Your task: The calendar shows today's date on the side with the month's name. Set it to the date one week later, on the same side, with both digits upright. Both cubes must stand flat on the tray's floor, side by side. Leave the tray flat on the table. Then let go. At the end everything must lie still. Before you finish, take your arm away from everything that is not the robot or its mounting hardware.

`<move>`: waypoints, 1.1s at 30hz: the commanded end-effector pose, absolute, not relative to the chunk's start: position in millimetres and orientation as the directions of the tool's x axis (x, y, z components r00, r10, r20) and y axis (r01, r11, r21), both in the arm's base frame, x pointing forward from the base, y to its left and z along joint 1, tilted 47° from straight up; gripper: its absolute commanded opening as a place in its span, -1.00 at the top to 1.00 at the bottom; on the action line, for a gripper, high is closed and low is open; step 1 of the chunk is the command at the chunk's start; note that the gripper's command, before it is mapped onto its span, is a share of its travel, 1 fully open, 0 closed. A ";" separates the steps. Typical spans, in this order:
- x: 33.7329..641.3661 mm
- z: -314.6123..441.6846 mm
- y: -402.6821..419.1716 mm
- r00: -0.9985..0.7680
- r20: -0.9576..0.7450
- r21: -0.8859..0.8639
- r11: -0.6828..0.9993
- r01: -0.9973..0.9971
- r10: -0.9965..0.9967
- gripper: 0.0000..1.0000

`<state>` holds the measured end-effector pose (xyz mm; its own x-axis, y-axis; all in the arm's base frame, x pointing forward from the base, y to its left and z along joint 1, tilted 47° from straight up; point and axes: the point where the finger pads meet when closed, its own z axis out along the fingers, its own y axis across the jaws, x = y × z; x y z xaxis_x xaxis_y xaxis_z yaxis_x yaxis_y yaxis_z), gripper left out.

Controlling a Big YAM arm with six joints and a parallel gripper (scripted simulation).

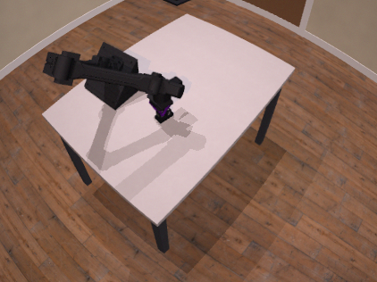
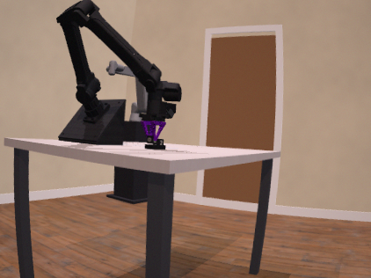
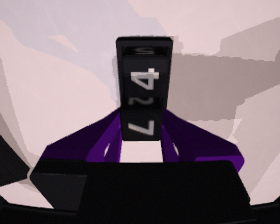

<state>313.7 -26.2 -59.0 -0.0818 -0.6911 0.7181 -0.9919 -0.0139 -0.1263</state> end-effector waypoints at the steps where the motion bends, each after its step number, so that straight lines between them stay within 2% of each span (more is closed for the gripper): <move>1: 312.5 -63.7 -19.2 -0.050 0.719 -0.116 -0.049 -0.992 -0.693 0.51; 33: 312.6 -70.3 -33.9 -0.066 0.720 -0.116 -0.025 -0.993 -0.691 0.51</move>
